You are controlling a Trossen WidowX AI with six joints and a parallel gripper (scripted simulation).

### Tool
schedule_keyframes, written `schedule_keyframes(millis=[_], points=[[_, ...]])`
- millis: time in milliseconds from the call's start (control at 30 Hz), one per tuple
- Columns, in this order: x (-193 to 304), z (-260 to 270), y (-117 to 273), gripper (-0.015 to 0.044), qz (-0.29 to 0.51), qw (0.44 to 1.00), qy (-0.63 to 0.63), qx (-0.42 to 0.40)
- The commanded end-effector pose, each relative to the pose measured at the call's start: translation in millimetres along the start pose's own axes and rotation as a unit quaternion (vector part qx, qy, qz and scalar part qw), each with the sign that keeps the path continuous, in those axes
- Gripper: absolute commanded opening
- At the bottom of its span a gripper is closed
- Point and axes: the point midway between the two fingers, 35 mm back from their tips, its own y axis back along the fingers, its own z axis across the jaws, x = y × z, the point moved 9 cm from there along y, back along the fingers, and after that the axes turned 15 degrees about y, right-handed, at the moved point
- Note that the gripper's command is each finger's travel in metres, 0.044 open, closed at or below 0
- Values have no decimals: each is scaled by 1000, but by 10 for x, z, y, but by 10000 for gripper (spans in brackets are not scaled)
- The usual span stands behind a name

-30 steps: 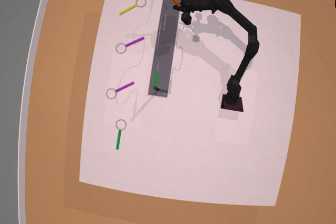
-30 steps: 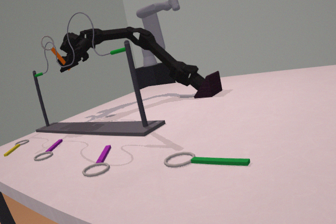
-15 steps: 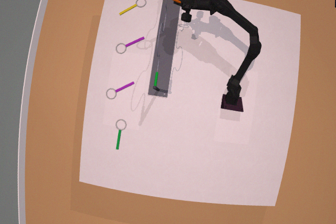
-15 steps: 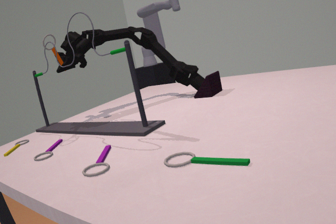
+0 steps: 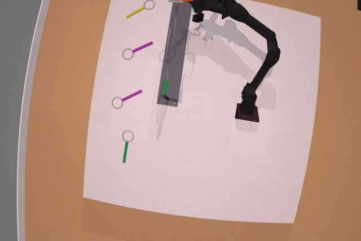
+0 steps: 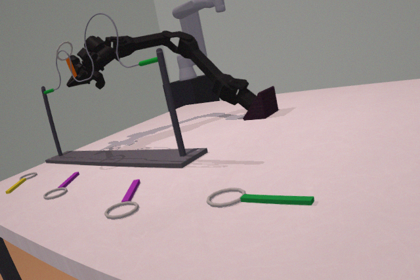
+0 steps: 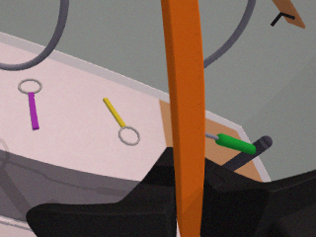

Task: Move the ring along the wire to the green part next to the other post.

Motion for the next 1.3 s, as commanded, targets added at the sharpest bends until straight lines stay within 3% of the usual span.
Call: schedule_keyframes(millis=[0,600,1267], points=[[14,-20,11,-150,7,999,40,23],[29,-123,15,-150,25,969,214,119],[7,-226,40,-150,43,893,391,217]])
